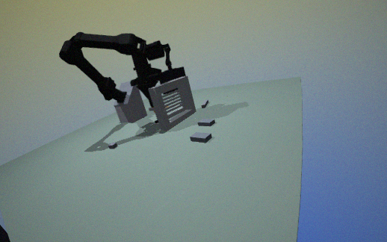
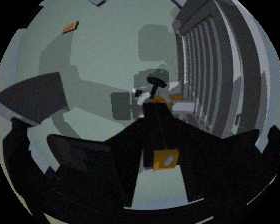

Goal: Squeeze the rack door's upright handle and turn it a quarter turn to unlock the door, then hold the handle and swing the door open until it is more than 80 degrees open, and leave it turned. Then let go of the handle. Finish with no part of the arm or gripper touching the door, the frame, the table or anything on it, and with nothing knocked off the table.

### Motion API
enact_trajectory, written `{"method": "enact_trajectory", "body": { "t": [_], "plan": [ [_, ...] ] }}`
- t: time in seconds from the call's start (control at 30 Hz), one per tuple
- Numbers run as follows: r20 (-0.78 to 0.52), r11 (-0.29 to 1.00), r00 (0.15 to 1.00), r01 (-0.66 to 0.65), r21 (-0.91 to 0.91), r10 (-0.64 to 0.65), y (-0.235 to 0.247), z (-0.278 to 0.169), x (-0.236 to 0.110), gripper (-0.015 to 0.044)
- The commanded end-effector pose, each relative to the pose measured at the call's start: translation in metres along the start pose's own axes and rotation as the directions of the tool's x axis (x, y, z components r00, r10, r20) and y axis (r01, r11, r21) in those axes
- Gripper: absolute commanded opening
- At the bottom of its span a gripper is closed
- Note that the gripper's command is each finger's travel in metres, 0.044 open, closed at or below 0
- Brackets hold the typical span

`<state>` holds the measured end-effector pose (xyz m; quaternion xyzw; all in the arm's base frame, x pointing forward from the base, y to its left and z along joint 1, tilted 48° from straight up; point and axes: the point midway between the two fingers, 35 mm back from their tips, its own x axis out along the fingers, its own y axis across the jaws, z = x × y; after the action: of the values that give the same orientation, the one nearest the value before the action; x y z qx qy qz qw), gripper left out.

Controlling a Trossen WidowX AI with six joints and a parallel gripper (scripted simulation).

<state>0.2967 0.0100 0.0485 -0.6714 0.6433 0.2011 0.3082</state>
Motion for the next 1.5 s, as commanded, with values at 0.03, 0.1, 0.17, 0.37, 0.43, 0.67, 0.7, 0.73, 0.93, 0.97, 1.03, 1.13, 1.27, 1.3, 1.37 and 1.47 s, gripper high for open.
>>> {"method": "enact_trajectory", "body": {
  "t": [0.03, 0.1, 0.17, 0.37, 0.43, 0.67, 0.7, 0.73, 0.93, 0.97, 1.03, 1.13, 1.27, 1.3, 1.37, 1.47],
  "plan": [
    [0.006, 0.993, 1.000, 0.005, 0.120, -0.005, 0.005, 0.003, 0.000, 0.0022],
    [0.006, 0.988, 1.000, 0.004, 0.152, -0.005, 0.007, 0.004, 0.000, 0.0022],
    [0.006, 0.983, 1.000, 0.004, 0.184, -0.005, 0.010, 0.005, 0.000, 0.0022],
    [0.006, 0.960, 1.000, 0.003, 0.279, -0.005, 0.020, 0.010, 0.000, 0.0022],
    [0.006, 0.952, 1.000, 0.003, 0.308, -0.005, 0.023, 0.011, 0.000, 0.0022],
    [0.007, 0.913, 1.000, 0.001, 0.407, -0.004, 0.035, 0.018, 0.000, 0.0022],
    [0.007, 0.907, 1.000, 0.001, 0.420, -0.004, 0.036, 0.019, 0.000, 0.0022],
    [0.007, 0.901, 1.000, 0.001, 0.433, -0.004, 0.038, 0.020, 0.000, 0.0022],
    [0.007, 0.859, 1.000, 0.000, 0.512, -0.004, 0.047, 0.028, 0.000, 0.0022],
    [0.007, 0.851, 1.000, -0.001, 0.525, -0.004, 0.049, 0.029, 0.000, 0.0022],
    [0.007, 0.836, 1.000, -0.001, 0.549, -0.004, 0.052, 0.032, 0.000, 0.0022],
    [0.008, 0.811, 1.000, -0.002, 0.585, -0.004, 0.056, 0.036, 0.000, 0.0022],
    [0.008, 0.776, 1.000, -0.003, 0.630, -0.003, 0.061, 0.042, 0.000, 0.0022],
    [0.008, 0.767, 1.000, -0.003, 0.641, -0.003, 0.062, 0.043, 0.000, 0.0022],
    [0.008, 0.749, 1.000, -0.003, 0.662, -0.003, 0.065, 0.046, 0.000, 0.0022],
    [0.009, 0.721, 1.000, -0.004, 0.693, -0.003, 0.068, 0.051, 0.000, 0.0022]
  ]
}}
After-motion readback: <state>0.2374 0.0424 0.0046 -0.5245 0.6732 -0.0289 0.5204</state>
